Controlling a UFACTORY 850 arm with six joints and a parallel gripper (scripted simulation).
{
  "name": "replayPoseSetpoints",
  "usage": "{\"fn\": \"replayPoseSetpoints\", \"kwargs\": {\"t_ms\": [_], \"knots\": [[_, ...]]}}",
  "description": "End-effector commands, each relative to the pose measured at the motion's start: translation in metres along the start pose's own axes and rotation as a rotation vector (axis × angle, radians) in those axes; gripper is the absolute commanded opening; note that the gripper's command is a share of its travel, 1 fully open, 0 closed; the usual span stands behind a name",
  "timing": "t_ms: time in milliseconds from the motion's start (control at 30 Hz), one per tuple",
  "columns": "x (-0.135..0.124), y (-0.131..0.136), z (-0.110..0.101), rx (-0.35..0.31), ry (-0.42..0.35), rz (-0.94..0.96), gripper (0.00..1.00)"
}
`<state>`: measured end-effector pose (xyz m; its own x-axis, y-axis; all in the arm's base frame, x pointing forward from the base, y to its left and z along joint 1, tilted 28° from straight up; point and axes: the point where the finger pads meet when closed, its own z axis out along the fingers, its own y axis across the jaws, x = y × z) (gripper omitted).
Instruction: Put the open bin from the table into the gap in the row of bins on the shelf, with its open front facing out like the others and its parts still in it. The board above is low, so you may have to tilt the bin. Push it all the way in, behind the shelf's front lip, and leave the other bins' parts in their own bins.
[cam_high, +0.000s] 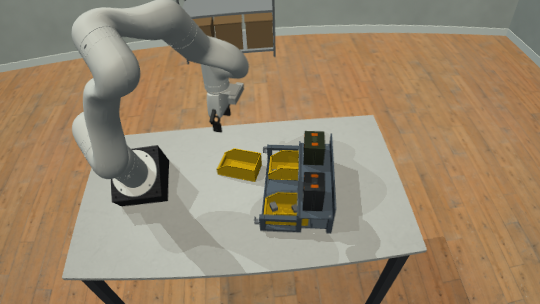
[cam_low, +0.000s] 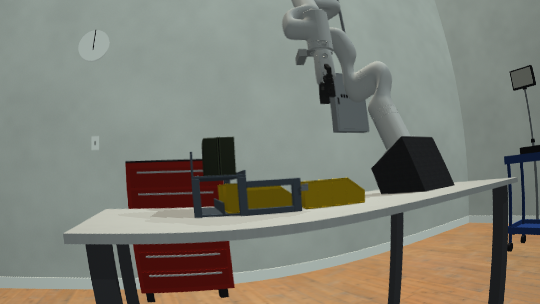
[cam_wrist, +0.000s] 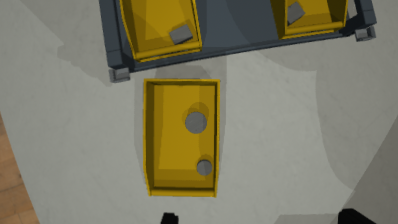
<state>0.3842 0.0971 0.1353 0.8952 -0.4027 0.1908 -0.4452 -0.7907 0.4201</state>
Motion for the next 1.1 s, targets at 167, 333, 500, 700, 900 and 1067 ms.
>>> {"fn": "replayPoseSetpoints", "kwargs": {"t_ms": [167,333,500,700,900,1067], "knots": [[0.003,-0.012,0.000,-0.001,0.000,0.001,1.00],[0.007,-0.033,0.000,-0.001,0.000,0.001,1.00],[0.012,-0.066,0.000,-0.001,0.000,0.001,1.00],[0.012,-0.066,0.000,-0.001,0.000,0.001,1.00],[0.015,-0.087,0.000,-0.001,0.000,0.001,1.00],[0.020,-0.120,0.000,-0.001,0.000,0.001,1.00]]}}
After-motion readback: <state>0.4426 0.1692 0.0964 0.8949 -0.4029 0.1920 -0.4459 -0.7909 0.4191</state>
